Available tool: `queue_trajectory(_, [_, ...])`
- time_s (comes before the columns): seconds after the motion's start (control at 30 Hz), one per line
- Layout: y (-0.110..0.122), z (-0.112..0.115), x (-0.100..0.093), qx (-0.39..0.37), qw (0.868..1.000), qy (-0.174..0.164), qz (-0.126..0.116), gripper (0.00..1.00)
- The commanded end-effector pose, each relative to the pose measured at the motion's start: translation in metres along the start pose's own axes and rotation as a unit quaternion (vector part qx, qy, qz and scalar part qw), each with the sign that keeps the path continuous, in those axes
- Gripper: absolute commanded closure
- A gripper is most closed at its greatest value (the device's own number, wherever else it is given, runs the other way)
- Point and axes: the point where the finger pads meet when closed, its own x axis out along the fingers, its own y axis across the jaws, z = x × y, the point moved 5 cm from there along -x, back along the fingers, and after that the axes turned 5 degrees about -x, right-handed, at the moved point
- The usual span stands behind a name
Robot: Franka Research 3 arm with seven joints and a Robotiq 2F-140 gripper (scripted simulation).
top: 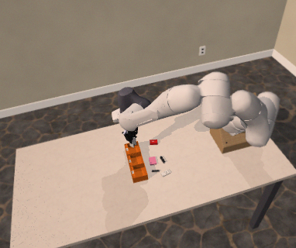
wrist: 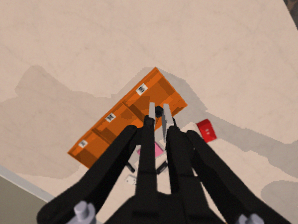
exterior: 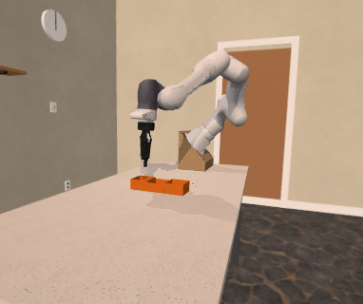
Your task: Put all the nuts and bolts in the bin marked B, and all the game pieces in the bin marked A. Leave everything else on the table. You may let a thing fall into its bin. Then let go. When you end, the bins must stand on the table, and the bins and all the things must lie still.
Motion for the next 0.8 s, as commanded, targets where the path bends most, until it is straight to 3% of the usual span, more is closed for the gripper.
queue_trajectory(0.0, [-0.0022,0.0005,-0.0009,0.070,0.998,-0.004,-0.001,0.93])
queue_trajectory(0.6, [-0.0016,0.0001,-0.0009,0.201,0.980,-0.009,-0.004,0.93])
queue_trajectory(0.77, [-0.0012,-0.0002,-0.0009,0.252,0.968,-0.012,-0.005,0.93])
